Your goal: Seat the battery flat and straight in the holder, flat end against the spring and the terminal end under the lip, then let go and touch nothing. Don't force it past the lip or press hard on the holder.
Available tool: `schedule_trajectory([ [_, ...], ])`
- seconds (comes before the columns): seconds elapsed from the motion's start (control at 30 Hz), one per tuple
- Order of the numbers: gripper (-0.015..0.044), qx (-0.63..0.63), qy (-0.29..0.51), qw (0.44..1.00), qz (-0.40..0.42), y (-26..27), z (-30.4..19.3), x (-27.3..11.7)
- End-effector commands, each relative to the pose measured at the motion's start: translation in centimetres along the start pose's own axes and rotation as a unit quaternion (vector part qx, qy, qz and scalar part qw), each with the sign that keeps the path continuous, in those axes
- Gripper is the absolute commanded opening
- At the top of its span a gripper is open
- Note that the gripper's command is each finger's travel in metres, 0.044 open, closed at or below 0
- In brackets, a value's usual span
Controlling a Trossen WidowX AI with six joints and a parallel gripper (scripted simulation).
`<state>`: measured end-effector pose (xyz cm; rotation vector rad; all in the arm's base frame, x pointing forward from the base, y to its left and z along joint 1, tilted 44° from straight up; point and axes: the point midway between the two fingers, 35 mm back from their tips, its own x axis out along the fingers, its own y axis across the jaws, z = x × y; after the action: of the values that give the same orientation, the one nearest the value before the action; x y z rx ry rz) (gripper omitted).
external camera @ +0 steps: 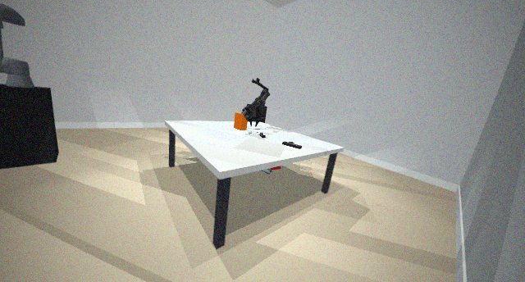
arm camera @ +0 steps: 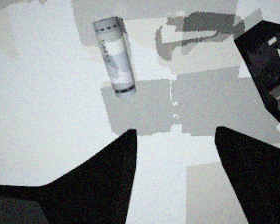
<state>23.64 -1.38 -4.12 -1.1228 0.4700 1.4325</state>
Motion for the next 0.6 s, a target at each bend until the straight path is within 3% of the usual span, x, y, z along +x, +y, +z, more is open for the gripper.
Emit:
schedule_trajectory([
  [0.0,0.0221,-0.076,-0.114,0.99,0.012,3.8,2.1,1.7],
  [0.57,0.0221,-0.076,-0.114,0.991,0.012,3.8,2.3,3.1],
])
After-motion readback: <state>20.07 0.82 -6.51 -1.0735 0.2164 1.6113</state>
